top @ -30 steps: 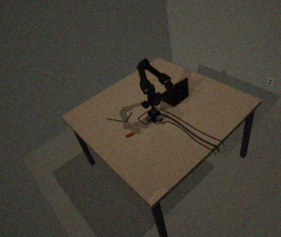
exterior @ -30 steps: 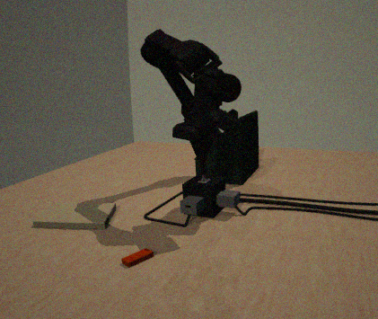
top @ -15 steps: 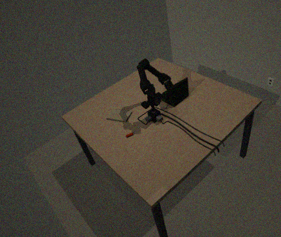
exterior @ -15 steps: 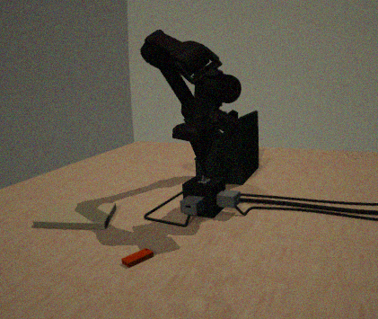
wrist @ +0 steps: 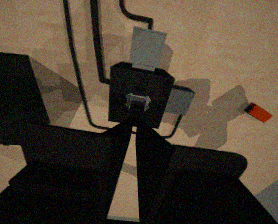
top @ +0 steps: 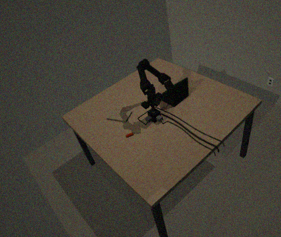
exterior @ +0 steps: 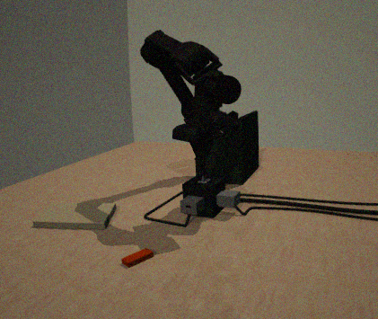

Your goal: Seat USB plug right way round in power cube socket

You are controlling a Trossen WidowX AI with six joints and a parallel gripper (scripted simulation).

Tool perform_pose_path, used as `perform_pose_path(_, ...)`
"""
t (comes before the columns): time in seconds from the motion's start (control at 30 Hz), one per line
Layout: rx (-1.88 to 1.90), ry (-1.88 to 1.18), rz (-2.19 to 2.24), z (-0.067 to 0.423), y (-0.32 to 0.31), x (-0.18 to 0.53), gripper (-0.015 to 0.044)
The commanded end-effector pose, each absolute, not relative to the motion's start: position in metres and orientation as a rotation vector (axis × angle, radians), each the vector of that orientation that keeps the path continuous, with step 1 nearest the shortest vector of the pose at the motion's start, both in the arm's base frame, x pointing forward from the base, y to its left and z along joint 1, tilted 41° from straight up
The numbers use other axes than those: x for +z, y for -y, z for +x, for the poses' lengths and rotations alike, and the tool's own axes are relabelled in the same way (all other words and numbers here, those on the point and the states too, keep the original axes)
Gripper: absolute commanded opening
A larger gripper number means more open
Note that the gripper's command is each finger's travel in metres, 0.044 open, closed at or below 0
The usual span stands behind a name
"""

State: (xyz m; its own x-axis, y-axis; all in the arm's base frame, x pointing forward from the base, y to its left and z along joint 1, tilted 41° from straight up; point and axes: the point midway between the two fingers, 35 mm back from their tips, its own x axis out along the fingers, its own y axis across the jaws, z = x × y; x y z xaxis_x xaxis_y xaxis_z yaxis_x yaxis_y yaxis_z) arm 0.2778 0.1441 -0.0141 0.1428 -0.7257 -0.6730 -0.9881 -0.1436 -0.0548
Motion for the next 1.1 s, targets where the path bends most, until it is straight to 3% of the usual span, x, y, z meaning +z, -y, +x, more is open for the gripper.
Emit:
perform_pose_path(0.0, 0.696, -1.633, -1.939, 0.2783, -0.1433, -0.0148, 0.0000)
perform_pose_path(1.07, 0.696, -1.634, -1.939, 0.2788, -0.1409, -0.0177, 0.0000)
